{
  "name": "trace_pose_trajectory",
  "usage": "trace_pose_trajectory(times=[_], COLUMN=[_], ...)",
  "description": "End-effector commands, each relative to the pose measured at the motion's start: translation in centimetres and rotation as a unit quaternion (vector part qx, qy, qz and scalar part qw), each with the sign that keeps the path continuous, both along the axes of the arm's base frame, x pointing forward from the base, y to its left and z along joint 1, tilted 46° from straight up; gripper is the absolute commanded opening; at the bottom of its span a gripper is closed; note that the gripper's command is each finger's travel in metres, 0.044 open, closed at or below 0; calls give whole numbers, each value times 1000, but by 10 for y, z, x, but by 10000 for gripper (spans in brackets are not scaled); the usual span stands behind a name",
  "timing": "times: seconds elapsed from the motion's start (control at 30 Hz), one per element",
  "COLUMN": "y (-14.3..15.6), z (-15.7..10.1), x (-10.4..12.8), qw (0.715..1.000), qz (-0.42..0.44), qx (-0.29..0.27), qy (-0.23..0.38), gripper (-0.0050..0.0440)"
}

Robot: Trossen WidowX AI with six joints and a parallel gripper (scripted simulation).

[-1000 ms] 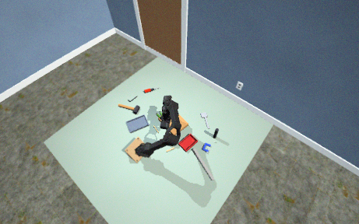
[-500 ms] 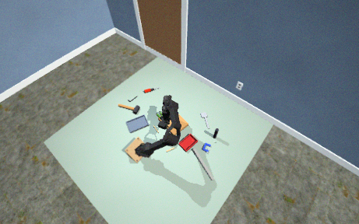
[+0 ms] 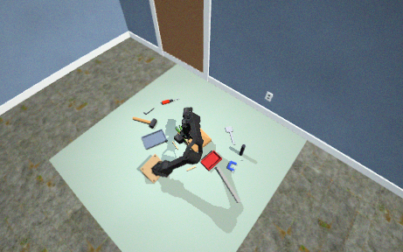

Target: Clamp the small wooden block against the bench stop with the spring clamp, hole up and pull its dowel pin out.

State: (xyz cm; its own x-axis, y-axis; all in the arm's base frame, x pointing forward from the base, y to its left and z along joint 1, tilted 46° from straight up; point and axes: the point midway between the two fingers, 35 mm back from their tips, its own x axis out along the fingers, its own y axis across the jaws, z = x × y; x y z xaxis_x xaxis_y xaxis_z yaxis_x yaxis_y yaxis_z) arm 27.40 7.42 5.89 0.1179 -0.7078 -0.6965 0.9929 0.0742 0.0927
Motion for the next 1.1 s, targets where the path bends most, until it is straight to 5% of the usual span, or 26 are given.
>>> trace_pose_trajectory(times=[0.0,0.47,1.07], y=[0,1,1], z=[1,1,1], x=[0,0,0], qw=[999,964,927], qz=[-33,-185,-261], qx=[6,31,44], qy=[-33,-188,-265], gripper=[0,0,0])
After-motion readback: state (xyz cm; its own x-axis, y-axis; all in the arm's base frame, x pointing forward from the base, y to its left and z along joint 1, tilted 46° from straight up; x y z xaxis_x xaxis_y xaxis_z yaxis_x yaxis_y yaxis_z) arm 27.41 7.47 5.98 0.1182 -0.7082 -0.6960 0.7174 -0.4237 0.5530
